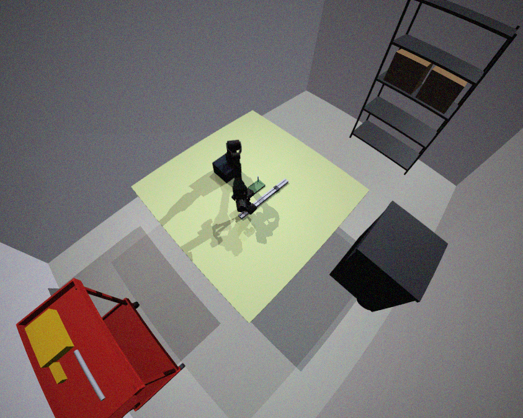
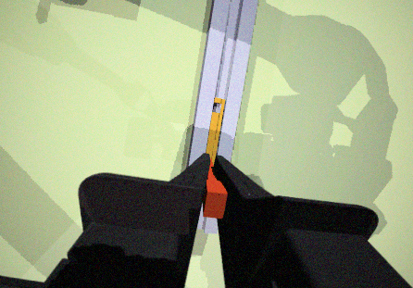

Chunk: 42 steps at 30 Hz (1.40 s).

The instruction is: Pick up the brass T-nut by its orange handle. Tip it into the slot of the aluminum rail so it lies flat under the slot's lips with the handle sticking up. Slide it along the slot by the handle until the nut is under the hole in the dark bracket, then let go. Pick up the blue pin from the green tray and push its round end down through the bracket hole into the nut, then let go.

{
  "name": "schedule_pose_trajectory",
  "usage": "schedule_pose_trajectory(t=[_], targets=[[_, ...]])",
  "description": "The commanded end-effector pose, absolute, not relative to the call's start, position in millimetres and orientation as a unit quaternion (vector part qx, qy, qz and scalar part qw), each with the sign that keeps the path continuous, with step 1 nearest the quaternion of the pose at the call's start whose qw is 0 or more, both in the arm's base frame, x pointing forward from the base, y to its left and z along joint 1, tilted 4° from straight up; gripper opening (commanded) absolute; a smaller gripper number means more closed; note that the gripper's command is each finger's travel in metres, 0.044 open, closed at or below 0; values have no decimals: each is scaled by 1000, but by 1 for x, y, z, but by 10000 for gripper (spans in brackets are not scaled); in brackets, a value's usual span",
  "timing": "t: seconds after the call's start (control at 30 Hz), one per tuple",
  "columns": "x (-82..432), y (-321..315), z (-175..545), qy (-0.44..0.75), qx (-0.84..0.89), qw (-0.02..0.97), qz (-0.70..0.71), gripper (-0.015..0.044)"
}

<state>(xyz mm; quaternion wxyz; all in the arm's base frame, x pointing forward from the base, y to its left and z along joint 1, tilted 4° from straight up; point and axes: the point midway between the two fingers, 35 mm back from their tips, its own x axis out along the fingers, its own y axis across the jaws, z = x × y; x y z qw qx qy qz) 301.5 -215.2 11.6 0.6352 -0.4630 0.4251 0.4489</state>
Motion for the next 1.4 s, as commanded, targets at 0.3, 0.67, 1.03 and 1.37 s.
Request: schedule_pose_trajectory(t=[0.3, 0.67, 1.03, 1.37], targets=[[305, -218, 14, 433, -458, 630, 452, -150], [306, -218, 14, 438, -454, 628, 456, -150], [308, -218, 14, 444, -448, 624, 461, -150], [309, -218, 14, 449, -443, 620, 466, -150]])
